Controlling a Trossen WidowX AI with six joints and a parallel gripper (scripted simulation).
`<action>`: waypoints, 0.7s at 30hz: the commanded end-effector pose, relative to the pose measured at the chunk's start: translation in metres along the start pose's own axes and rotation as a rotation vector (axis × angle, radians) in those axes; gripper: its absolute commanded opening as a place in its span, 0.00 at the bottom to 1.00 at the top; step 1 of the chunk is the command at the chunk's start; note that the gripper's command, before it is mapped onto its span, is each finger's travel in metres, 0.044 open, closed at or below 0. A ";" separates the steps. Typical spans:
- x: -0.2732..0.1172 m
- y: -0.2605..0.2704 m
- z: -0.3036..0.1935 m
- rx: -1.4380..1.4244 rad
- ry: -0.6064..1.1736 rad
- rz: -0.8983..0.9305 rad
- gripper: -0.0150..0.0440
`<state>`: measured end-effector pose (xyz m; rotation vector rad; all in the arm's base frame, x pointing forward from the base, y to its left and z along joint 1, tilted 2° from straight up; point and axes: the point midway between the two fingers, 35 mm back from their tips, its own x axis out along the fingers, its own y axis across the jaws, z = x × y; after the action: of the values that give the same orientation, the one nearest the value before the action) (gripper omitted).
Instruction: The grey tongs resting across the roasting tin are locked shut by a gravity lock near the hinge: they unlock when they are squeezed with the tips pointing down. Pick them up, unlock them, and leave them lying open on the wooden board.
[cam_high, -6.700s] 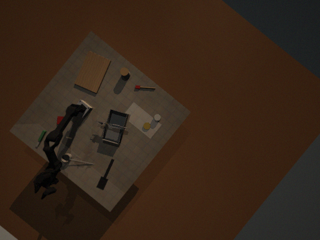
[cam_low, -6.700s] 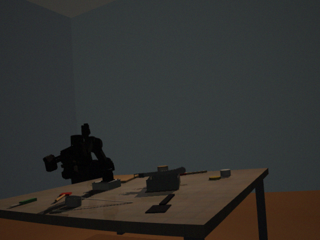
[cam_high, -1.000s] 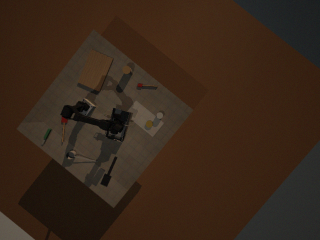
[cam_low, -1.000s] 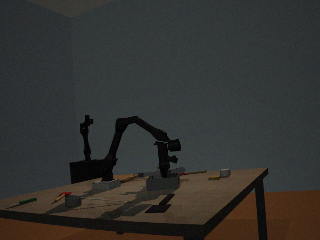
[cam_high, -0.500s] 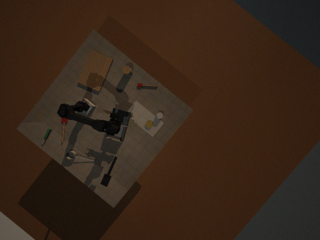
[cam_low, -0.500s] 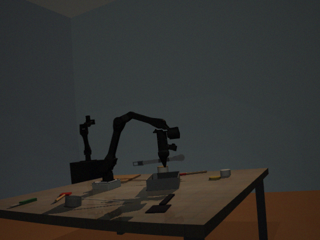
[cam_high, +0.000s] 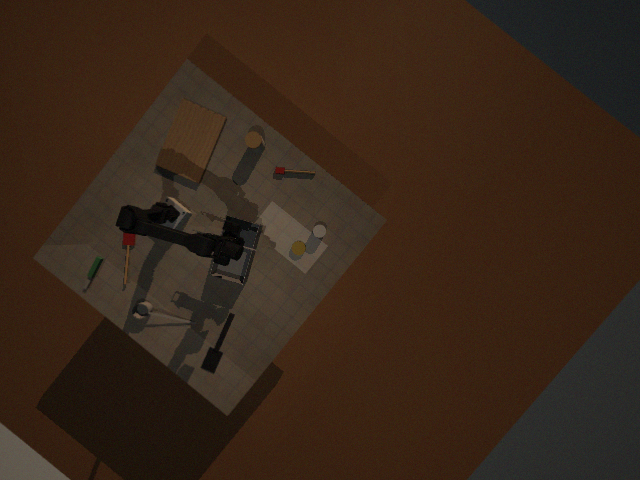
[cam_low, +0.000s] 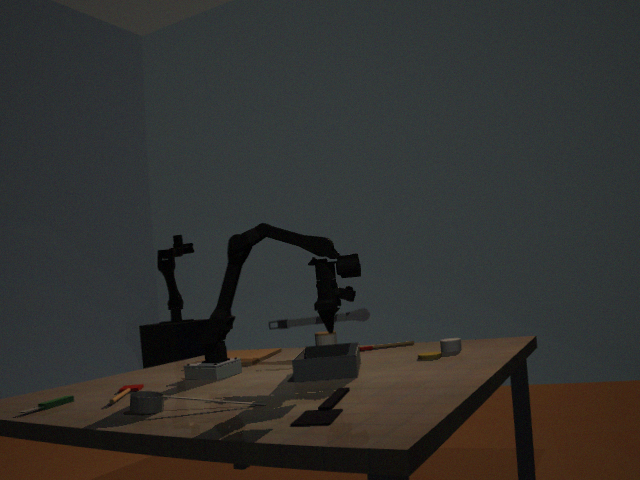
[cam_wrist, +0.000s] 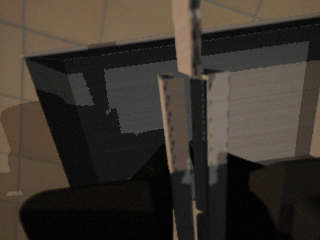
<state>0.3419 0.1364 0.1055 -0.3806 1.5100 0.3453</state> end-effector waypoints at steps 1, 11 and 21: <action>0.000 0.020 0.001 0.068 -0.001 0.001 0.00; -0.001 0.075 -0.001 0.266 0.000 0.007 0.00; -0.002 0.127 -0.011 0.465 0.002 0.012 0.00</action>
<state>0.2846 0.2335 0.1028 -0.0517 1.5393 0.0366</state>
